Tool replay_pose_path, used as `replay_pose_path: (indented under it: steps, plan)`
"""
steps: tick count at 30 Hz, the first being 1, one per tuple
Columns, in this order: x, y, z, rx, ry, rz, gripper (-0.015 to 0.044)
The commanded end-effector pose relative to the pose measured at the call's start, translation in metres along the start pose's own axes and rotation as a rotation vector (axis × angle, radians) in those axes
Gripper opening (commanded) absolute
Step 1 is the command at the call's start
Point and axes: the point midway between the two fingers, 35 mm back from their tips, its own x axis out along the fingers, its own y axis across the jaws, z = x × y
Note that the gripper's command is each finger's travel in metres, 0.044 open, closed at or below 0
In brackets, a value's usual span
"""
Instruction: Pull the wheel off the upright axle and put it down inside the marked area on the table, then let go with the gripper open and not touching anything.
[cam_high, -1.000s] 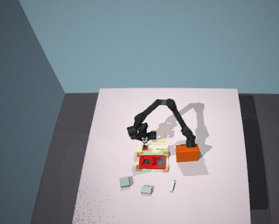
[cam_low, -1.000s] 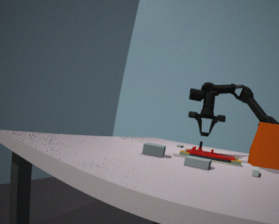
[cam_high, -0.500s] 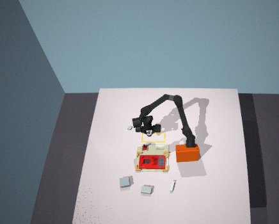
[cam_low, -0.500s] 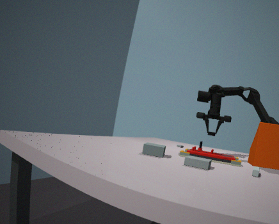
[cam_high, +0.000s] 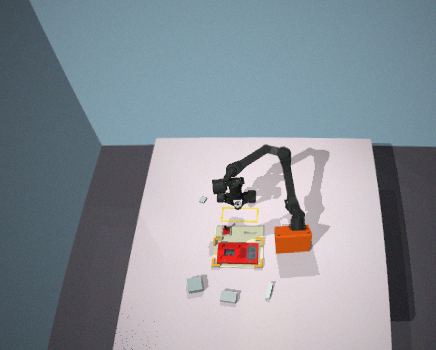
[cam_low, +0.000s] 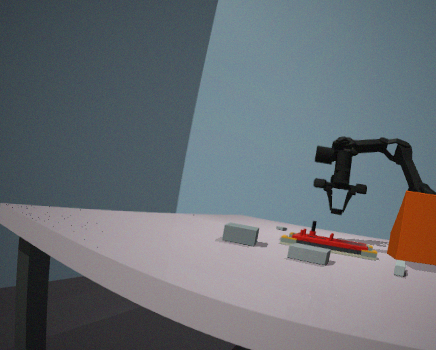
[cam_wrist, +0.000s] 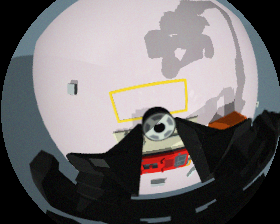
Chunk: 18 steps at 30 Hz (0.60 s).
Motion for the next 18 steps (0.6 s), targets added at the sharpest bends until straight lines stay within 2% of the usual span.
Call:
replay_pose_path:
  steps: [1,6,18]
  plan:
    - [0.011,-0.001,0.003,0.001,-0.005,0.002,0.0000]
    - [0.024,0.001,0.002,0.002,-0.002,0.002,0.0000]
    - [0.084,0.001,0.003,0.002,-0.005,0.003,0.0000]
